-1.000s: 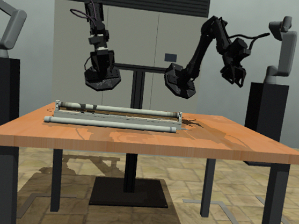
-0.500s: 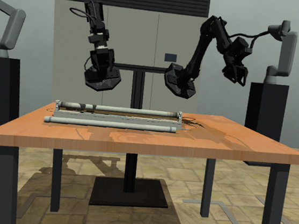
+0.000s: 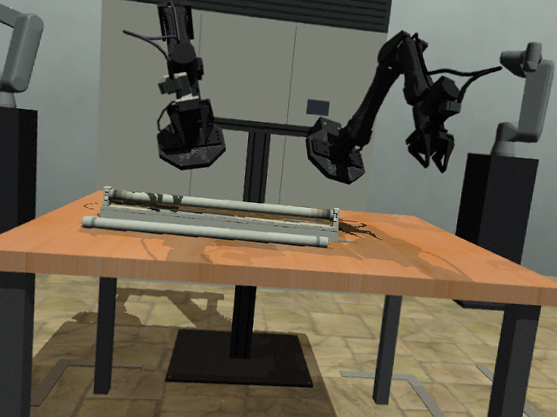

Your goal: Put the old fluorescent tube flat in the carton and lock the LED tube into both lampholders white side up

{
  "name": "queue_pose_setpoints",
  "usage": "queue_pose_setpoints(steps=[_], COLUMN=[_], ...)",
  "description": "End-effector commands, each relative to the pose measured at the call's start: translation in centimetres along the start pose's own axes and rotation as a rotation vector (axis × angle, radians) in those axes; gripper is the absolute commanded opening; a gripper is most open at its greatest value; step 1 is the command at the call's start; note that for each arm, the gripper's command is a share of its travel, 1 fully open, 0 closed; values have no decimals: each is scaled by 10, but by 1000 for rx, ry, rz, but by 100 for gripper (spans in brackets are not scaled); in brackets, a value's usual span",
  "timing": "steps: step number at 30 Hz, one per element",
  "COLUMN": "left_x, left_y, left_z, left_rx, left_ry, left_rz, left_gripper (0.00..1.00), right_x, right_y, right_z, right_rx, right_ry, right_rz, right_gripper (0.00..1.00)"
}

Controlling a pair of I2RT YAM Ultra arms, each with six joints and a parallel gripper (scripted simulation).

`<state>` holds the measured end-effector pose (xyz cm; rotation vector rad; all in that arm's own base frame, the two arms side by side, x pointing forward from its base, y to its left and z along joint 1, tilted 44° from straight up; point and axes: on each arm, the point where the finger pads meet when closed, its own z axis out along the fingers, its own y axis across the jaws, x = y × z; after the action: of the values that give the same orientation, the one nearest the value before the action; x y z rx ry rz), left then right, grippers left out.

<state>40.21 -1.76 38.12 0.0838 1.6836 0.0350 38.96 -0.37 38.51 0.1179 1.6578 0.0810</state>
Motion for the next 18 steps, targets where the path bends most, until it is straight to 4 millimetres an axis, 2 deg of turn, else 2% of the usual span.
queue_pose_setpoints(steps=[1,7,8,9,11,14,16,18], left_x=[5,44,13,32,45,64,64,78], left_y=[-13,-58,-46,-61,-74,-94,-94,-111], left_z=[9,37,29,39,45,51,51,55], left_rx=[6,75,38,81,107,141,141,172], left_ry=[84,297,202,248,300,384,384,446], left_rz=[80,292,234,248,300,407,407,497], left_gripper=[49,49,49,49,49,49,49,49], right_x=[7,41,21,30,39,54,54,66], right_y=[-7,-21,-15,-17,-21,-31,-31,-36], right_z=[4,12,11,15,16,17,17,17], right_rx=[25,122,79,91,118,198,198,248], right_ry=[73,224,175,202,238,293,293,338], right_rz=[122,389,350,347,402,515,515,606], right_gripper=[49,49,49,49,49,49,49,49])
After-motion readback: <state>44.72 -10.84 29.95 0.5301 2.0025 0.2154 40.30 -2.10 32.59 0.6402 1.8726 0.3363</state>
